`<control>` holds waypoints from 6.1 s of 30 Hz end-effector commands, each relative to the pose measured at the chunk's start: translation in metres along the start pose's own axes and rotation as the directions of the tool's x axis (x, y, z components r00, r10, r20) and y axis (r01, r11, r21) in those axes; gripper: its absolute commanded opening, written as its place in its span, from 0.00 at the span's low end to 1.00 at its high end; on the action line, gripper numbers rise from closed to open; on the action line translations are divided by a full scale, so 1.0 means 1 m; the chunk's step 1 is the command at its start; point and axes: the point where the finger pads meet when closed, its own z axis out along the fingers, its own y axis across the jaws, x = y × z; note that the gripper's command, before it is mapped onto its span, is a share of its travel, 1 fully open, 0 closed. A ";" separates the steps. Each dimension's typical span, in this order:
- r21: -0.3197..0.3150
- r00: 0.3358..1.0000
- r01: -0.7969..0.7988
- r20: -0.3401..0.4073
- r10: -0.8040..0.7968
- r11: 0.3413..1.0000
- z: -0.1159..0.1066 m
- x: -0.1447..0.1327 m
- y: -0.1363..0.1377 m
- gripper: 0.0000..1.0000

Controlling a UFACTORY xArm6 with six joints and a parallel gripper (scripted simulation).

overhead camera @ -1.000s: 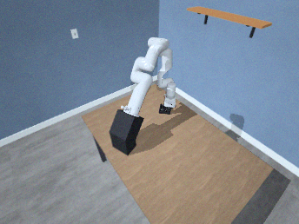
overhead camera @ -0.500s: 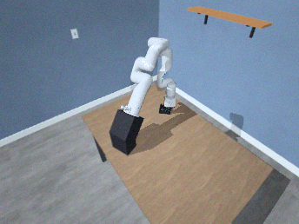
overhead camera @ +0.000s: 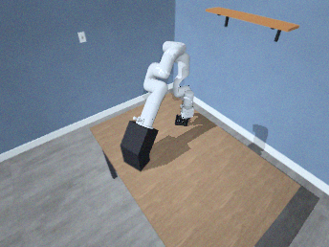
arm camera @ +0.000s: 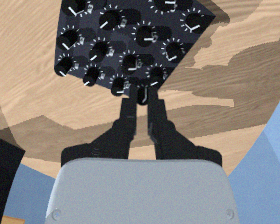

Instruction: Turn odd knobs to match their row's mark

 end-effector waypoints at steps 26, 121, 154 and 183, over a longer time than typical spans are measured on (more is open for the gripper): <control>-0.014 0.774 0.634 0.007 -0.633 0.774 0.000 0.000 0.001 0.08; -0.009 0.374 0.928 0.013 -0.927 0.374 -0.023 0.000 0.000 0.19; -0.010 0.414 0.910 0.013 -0.910 0.414 -0.037 0.000 0.000 0.19; -0.016 0.908 0.420 0.003 -0.420 0.907 -0.042 0.000 0.001 0.19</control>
